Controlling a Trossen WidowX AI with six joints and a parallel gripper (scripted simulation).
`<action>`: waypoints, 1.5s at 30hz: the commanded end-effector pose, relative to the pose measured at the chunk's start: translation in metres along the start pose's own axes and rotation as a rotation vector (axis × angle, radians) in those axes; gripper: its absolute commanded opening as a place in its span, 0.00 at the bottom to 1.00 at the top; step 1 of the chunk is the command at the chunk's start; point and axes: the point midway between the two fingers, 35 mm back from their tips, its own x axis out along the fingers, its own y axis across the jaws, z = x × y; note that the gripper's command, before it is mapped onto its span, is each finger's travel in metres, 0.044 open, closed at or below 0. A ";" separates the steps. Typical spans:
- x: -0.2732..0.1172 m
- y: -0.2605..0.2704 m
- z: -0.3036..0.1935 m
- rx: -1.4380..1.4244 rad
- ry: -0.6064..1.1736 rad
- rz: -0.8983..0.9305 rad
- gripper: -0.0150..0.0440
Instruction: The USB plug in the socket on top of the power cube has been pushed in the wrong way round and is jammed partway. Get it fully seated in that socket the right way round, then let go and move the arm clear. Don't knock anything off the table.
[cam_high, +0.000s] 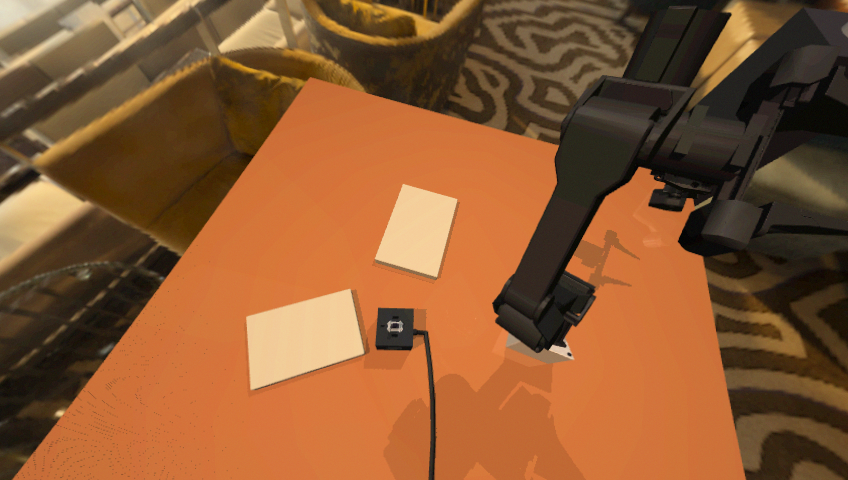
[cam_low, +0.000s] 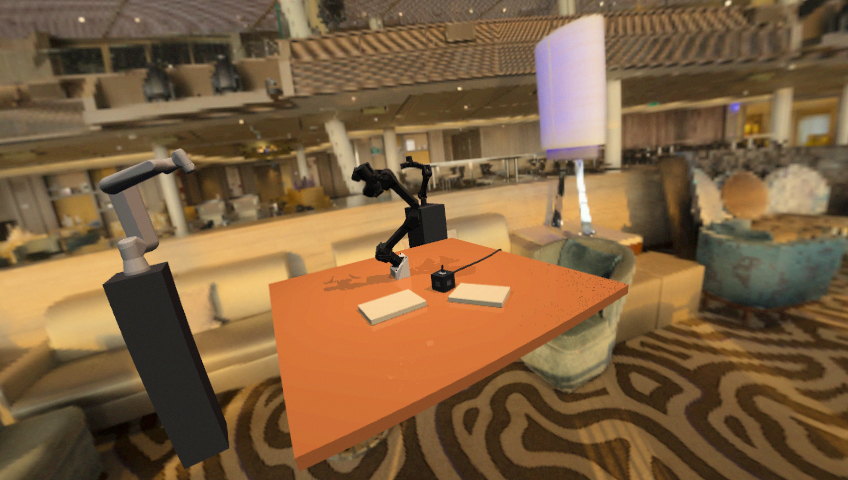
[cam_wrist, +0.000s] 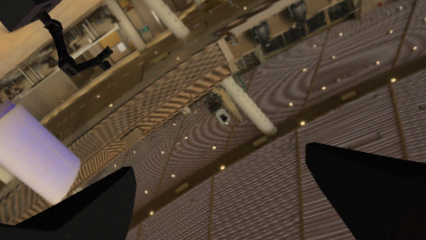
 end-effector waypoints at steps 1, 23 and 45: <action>0.001 -0.001 0.001 -0.002 -0.005 -0.001 0.98; 0.003 -0.182 0.297 -0.336 -0.998 -0.313 1.00; -0.323 -0.103 0.386 -0.906 -1.771 -0.639 1.00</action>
